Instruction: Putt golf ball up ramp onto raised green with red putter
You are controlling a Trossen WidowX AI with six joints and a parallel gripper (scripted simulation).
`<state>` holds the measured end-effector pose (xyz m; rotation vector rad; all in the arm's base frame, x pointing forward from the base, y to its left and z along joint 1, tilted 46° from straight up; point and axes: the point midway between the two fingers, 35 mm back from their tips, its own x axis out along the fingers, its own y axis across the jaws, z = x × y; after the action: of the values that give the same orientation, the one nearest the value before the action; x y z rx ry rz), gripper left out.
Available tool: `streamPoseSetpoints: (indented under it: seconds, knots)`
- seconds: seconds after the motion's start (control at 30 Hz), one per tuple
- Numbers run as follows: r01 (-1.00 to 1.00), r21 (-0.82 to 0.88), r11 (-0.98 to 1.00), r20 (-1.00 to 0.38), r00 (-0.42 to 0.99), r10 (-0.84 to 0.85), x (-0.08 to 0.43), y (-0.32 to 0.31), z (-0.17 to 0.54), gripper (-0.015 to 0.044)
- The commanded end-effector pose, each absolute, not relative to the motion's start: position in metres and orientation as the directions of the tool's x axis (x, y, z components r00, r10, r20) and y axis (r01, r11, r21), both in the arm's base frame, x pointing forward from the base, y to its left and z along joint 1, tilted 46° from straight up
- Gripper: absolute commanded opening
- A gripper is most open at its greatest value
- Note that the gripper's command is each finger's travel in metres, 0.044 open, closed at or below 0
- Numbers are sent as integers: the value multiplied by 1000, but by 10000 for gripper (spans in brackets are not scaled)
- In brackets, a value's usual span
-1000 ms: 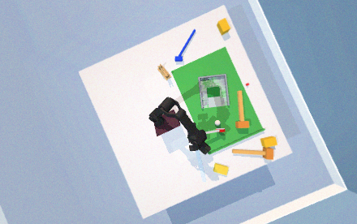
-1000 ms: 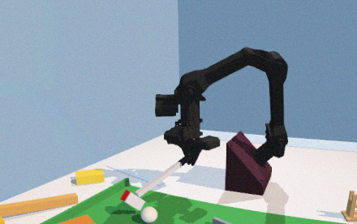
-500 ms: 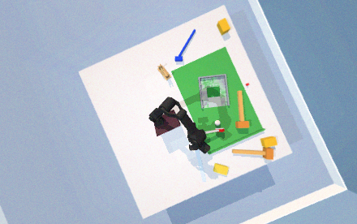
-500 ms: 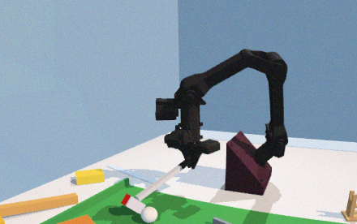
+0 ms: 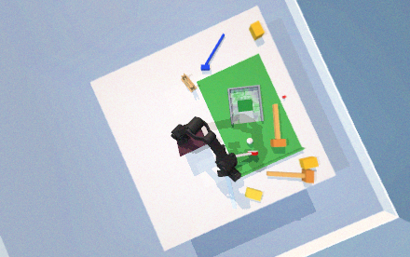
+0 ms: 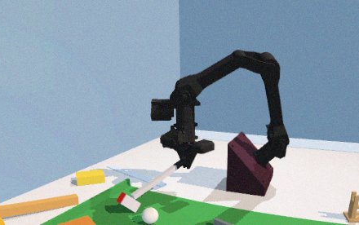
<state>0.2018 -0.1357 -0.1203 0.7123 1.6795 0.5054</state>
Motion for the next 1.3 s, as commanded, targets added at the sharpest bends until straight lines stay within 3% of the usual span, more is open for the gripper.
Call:
streamPoseSetpoints:
  seconds: [0.0, 0.23, 0.6, 1.27]
  knots:
    - [181, 666, 724, -714, -126, 689, 202, -140, -123, 0]
    - [185, 667, 722, -711, -130, 691, 205, -132, -115, 0]
    - [182, 673, 717, -707, -127, 696, 228, -39, -32, 0]
    - [183, 672, 718, -708, -128, 695, 235, -81, 11, 0]
